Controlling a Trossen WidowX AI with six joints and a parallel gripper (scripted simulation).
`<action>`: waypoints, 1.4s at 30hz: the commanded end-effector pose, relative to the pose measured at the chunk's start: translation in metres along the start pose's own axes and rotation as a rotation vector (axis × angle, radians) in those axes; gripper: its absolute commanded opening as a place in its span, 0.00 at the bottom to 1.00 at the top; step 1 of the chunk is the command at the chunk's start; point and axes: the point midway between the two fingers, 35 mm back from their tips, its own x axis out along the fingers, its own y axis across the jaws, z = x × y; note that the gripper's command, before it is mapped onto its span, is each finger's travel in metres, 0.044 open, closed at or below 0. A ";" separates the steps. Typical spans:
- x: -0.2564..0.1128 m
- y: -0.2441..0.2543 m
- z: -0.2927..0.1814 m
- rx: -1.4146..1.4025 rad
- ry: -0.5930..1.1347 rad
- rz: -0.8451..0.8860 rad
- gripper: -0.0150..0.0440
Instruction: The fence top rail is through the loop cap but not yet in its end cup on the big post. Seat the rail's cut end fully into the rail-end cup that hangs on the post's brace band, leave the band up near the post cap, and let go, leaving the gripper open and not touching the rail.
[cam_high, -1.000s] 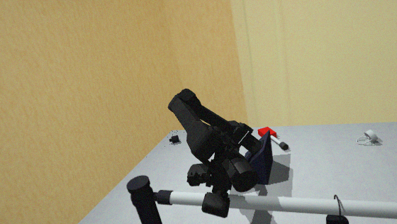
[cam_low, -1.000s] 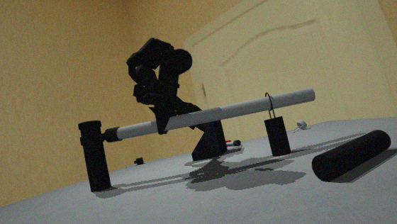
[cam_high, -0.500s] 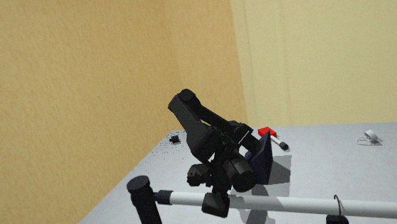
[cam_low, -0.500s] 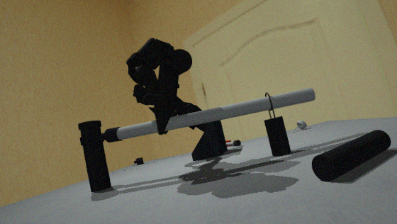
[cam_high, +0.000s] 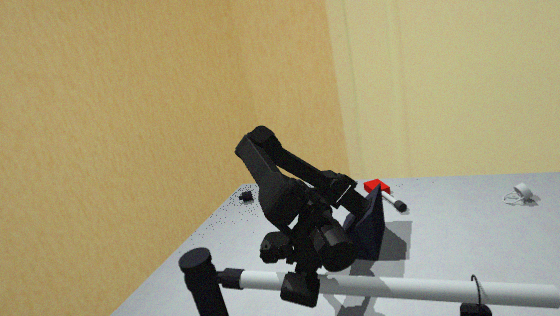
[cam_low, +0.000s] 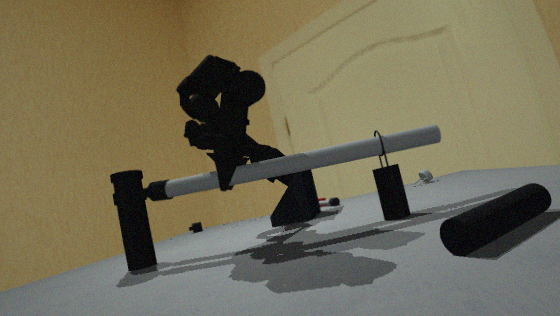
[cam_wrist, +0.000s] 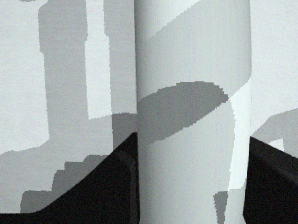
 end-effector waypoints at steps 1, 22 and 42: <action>-0.002 0.001 0.008 0.000 -0.009 0.009 0.25; 0.001 0.001 0.022 0.000 -0.010 0.009 0.25; 0.004 0.000 0.022 -0.001 0.000 -0.001 0.30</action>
